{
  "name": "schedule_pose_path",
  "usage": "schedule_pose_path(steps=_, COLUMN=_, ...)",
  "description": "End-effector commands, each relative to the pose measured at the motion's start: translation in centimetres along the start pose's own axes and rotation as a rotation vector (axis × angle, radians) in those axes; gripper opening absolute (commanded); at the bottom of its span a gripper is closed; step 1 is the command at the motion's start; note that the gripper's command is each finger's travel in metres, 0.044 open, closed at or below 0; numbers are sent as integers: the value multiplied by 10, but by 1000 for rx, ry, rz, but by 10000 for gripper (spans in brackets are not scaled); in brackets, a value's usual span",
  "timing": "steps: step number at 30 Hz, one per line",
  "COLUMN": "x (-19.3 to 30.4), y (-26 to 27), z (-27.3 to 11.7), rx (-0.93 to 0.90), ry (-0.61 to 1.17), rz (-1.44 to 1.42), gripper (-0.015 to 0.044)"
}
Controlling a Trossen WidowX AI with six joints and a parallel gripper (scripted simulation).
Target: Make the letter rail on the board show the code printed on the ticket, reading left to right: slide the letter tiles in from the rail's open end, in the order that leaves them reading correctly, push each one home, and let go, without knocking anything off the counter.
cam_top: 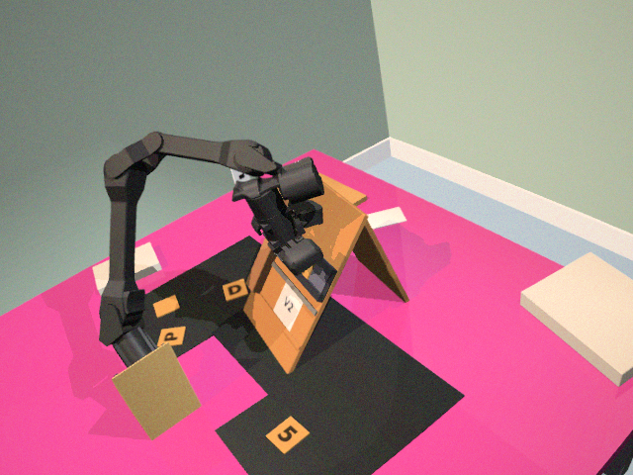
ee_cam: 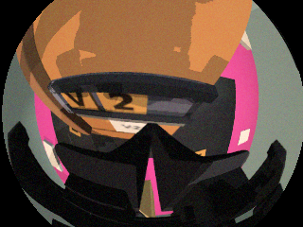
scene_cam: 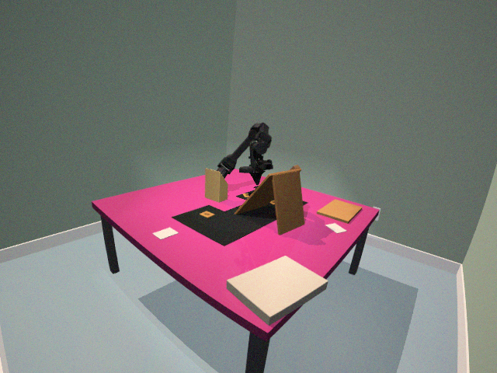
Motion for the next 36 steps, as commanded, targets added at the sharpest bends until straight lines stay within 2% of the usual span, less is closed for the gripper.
schedule_pose_path(steps=1, x=-2, y=-2, z=2, rx=2, ry=0, rz=2, gripper=0)
schedule_pose_path(steps=36, x=-13, y=-4, z=15, rx=1, ry=0, rz=1, gripper=0)
Point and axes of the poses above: the point midway between the two fingers, 35 mm back from their tips, its own z axis out along the fingers, its own y axis across the jaws, x = y × z, the point moved 1 cm from there along -z, back along the fingers, and after that the axes turned 12 degrees about -z, right-handed, at the moved point
